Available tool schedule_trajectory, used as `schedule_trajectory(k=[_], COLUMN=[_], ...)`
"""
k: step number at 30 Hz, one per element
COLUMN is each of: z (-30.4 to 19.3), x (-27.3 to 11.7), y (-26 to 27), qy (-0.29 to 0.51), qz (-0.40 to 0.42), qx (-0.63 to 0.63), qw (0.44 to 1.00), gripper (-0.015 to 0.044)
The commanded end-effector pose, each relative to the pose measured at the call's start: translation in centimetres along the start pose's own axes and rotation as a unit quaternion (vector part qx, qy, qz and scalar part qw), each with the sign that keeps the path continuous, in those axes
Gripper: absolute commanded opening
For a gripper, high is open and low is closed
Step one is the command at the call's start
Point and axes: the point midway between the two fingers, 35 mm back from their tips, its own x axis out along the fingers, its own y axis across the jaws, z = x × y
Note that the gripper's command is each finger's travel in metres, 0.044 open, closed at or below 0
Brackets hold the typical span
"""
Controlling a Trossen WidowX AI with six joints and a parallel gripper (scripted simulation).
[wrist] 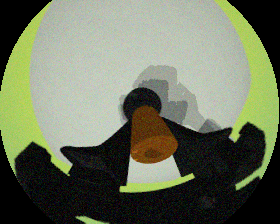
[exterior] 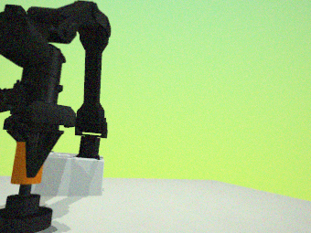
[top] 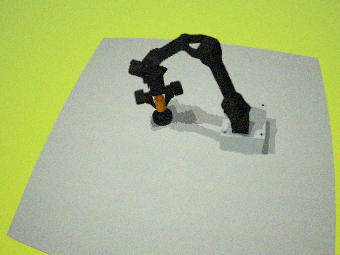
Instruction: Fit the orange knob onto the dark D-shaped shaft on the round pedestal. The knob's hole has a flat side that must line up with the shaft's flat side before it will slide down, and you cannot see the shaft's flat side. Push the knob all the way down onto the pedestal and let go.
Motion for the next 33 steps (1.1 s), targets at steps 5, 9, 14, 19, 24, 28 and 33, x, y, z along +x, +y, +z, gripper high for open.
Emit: schedule_trajectory(k=[5, 9, 14, 19, 24, 28, 33], z=[0.02, -0.06, -0.1, -0.1, -0.09, -0.07, 0.03], x=[0.21, 0.17, 0.22, 0.27, -0.12, -0.3, -0.17], y=[0.06, -0.06, -0.13, -0.14, -0.16, -0.15, 0.02], qy=[-0.001, -0.001, -0.001, -0.001, -0.001, -0.001, -0.001], qz=[0.001, 0.001, 0.001, 0.001, 0.001, 0.001, 0.001], qx=[0.017, 0.017, 0.017, 0.017, 0.017, 0.021, 0.101], qw=[1.0, 1.0, 1.0, 1.0, 1.0, 1.0, 0.995], gripper=[0.0, 0.0, 0.0, 0.0, 0.0, 0.0, 0.0])
